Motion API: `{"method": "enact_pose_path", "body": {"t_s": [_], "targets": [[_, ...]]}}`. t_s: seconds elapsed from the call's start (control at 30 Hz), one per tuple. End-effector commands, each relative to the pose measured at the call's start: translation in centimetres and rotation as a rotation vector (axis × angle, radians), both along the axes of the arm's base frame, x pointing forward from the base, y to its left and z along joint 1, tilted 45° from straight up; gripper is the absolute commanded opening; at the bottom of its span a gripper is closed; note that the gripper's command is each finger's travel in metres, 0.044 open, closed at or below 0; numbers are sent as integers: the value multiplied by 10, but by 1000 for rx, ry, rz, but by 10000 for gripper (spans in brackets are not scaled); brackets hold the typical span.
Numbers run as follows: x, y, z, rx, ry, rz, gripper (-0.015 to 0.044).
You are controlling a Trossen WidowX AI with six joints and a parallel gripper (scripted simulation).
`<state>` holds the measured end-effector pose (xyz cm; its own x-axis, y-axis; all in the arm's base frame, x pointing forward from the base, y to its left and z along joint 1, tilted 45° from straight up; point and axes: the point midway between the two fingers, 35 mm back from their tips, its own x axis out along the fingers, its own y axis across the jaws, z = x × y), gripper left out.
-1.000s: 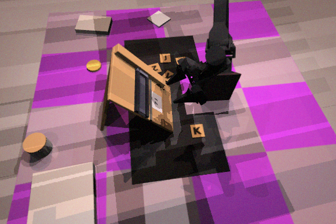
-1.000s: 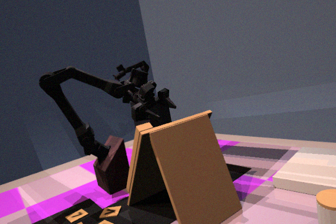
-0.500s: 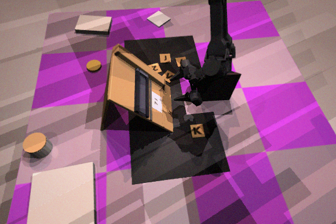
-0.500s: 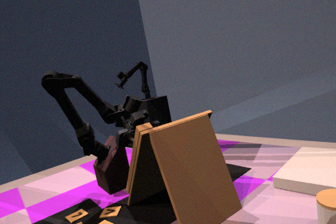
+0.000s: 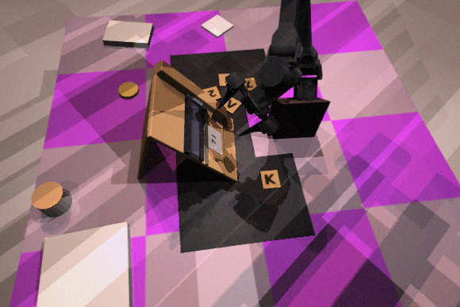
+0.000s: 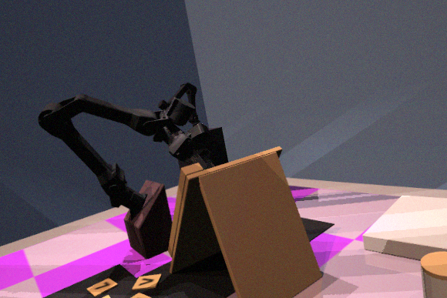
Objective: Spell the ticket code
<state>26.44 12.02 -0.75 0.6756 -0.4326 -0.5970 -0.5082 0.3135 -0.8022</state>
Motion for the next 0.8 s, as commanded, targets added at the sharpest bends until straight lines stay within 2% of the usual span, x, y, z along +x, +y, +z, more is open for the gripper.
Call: {"method": "enact_pose_path", "body": {"t_s": [0.0,0.1,0.23,0.77], "targets": [[11,19,50,-162,309,246,440],[11,22,83,-257,483,414,440],[8,21,107,-323,603,545,440],[8,20,108,-327,609,553,440]]}}
